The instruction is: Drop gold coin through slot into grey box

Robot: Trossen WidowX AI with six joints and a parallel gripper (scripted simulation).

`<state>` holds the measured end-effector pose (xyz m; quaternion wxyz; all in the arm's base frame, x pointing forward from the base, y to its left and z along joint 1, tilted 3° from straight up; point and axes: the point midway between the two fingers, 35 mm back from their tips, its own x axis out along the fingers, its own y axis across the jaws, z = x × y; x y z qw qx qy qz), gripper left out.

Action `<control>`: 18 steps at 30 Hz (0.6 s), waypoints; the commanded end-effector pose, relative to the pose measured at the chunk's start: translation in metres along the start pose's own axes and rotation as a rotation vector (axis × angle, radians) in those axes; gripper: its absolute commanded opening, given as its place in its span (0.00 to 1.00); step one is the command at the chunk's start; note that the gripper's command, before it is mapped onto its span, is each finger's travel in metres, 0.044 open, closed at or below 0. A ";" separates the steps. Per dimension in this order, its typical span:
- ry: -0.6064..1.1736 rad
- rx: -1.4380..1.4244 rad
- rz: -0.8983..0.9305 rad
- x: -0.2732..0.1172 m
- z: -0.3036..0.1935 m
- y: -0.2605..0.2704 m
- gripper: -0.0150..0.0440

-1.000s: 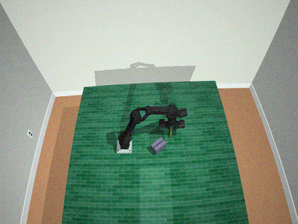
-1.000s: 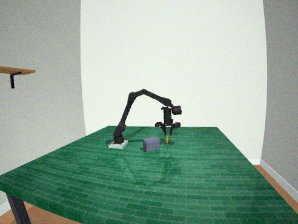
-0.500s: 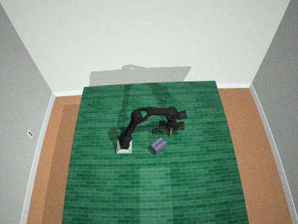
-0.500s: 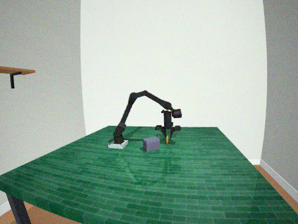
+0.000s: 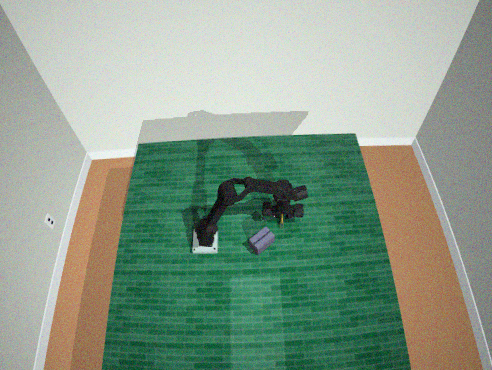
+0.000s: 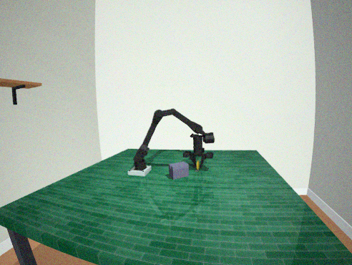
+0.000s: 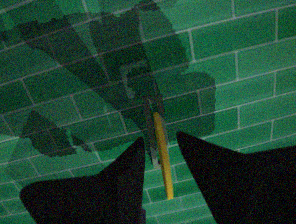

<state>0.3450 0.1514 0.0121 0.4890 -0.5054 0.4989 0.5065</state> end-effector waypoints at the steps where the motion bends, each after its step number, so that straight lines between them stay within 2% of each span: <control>1: 0.007 -0.005 0.008 0.005 -0.001 0.002 0.44; 5: 0.007 -0.005 0.008 0.005 -0.001 0.002 0.26; 18: 0.006 -0.005 0.008 -0.004 -0.001 0.000 0.25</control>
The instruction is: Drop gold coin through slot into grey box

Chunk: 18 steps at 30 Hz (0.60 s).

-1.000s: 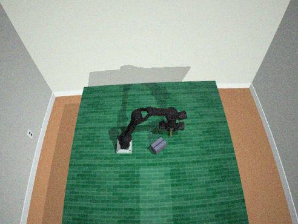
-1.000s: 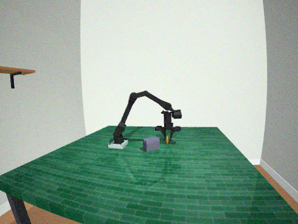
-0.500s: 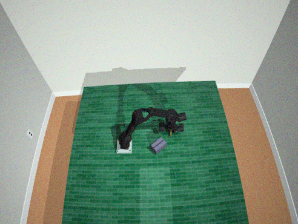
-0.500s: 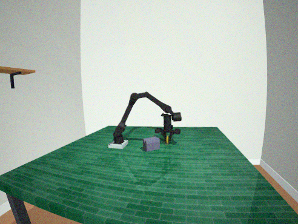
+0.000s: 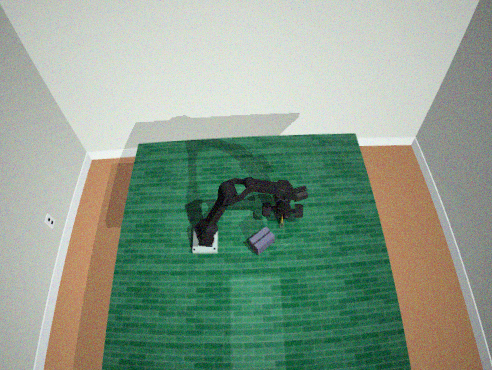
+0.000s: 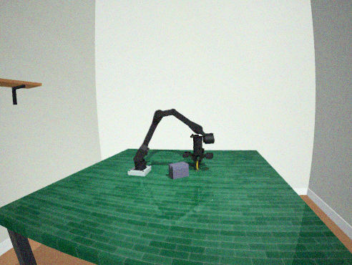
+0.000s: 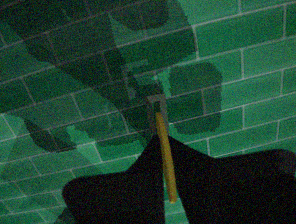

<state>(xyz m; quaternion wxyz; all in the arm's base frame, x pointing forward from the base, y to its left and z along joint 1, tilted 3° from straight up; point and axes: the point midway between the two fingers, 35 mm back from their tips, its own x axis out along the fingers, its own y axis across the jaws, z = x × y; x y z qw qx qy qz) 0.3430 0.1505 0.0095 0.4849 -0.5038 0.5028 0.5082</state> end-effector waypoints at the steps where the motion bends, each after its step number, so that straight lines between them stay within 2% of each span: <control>1: 0.002 -0.005 -0.004 -0.009 0.000 -0.002 0.25; 18: 0.001 -0.004 -0.004 -0.053 0.001 -0.004 0.25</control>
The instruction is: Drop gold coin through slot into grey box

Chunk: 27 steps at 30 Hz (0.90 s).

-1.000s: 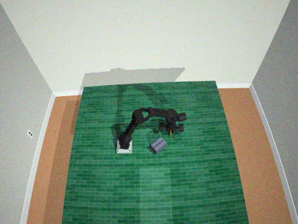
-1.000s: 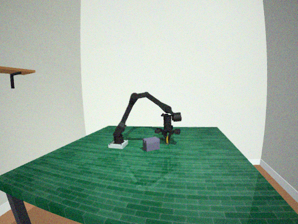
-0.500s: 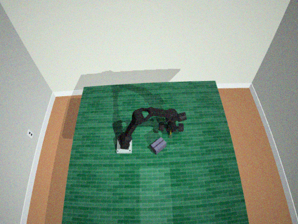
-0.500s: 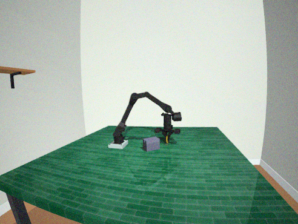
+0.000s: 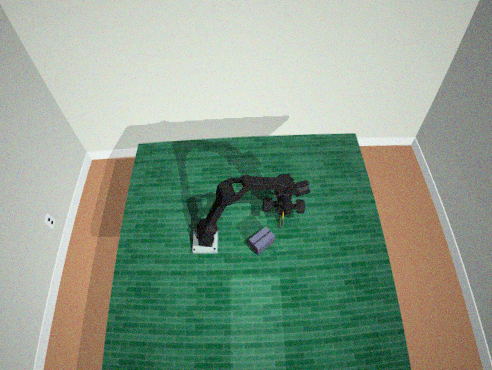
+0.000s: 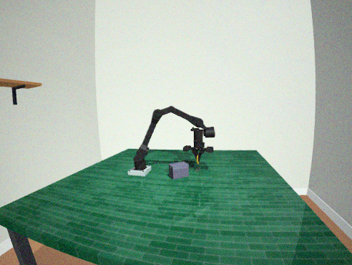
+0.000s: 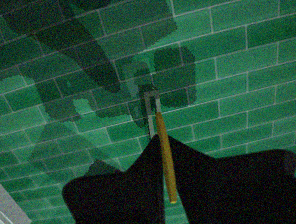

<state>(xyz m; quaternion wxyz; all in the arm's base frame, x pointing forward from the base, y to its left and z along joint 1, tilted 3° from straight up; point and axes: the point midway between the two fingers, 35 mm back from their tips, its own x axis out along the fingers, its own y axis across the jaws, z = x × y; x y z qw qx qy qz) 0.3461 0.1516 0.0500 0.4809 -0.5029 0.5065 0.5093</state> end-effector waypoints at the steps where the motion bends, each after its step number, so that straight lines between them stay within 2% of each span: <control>1: -0.004 -0.003 -0.014 -0.015 0.000 -0.001 0.25; 19: -0.004 0.001 -0.013 -0.052 -0.001 0.002 0.25; 27: -0.006 0.245 -0.013 -0.053 0.002 0.001 0.25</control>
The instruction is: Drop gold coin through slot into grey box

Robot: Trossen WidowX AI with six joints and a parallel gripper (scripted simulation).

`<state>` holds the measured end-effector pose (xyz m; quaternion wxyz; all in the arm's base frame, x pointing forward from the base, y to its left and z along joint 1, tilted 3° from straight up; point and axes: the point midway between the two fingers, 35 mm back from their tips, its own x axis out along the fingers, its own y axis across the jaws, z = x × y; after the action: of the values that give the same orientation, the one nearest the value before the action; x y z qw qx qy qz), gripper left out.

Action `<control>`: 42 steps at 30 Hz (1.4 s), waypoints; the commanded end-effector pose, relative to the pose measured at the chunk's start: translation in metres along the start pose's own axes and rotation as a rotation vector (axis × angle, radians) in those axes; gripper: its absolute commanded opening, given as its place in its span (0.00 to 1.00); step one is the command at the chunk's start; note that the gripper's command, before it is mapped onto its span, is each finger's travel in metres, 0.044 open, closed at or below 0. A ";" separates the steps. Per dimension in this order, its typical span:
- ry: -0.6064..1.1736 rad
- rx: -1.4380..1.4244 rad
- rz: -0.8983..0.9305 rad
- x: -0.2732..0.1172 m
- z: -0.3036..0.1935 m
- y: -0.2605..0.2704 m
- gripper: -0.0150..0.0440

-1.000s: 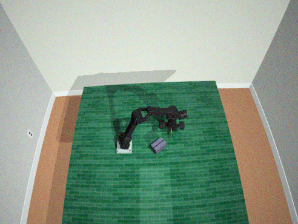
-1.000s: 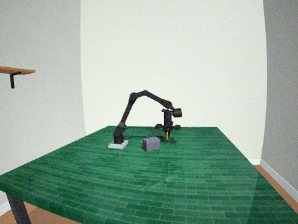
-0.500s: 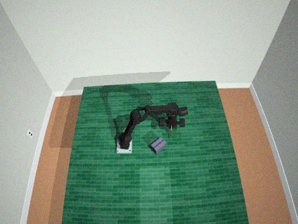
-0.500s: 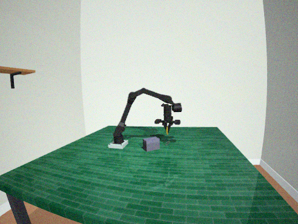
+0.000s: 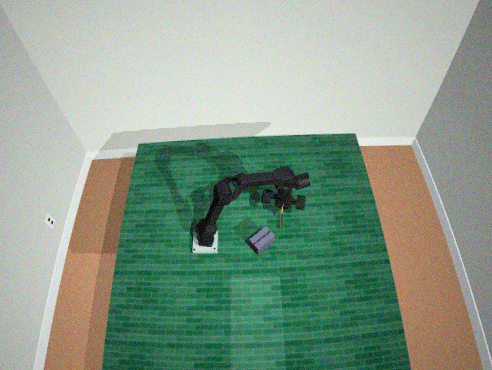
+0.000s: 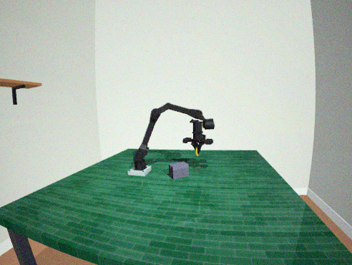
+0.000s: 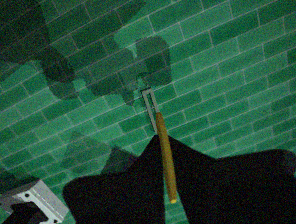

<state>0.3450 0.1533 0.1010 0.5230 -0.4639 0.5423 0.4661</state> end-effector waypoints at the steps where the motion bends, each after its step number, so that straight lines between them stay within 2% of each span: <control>1: -0.001 0.118 -0.004 -0.002 0.002 -0.001 0.25; 17: -0.003 0.627 -0.004 -0.003 0.009 -0.002 0.25; 23: -0.003 0.632 -0.004 -0.004 0.007 -0.002 0.25; 42: 0.001 0.635 -0.004 -0.009 -0.041 0.008 0.25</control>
<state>0.3353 0.1214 0.1086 0.6413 -0.2765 0.6618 0.2726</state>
